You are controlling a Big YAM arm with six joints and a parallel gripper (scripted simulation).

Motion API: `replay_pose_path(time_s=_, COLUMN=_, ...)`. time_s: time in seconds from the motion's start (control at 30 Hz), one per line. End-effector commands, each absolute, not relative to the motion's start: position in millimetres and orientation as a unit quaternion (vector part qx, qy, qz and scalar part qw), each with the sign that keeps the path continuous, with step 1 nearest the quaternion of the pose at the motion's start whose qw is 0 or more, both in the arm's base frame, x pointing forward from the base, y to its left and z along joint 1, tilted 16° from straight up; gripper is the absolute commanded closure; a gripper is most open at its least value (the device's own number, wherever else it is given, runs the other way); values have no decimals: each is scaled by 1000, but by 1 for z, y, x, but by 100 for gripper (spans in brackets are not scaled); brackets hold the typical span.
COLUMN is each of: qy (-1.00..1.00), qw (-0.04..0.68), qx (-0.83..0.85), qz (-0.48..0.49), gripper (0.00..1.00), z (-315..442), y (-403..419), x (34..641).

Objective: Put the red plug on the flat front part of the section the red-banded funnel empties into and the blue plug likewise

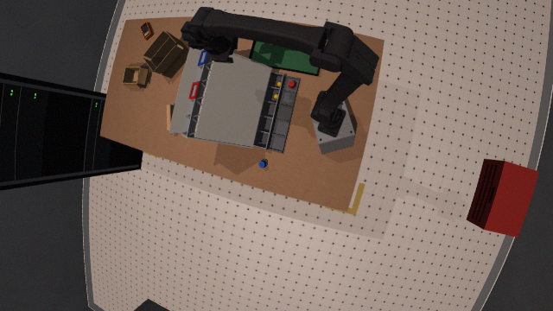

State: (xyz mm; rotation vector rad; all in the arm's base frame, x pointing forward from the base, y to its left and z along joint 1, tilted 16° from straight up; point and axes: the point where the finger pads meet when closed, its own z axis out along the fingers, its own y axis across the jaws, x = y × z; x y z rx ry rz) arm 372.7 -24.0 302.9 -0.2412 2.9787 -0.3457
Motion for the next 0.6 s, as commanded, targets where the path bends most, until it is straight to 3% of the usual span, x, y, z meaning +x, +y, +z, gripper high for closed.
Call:
replay_pose_path(time_s=0.0, qy=986, qw=87, qx=-80, qz=-115, gripper=44, z=312, y=-25, x=372)
replay_pose_path(time_s=0.57, qy=982, qw=126, qx=-83, qz=-111, gripper=44, z=284, y=-1, x=346)
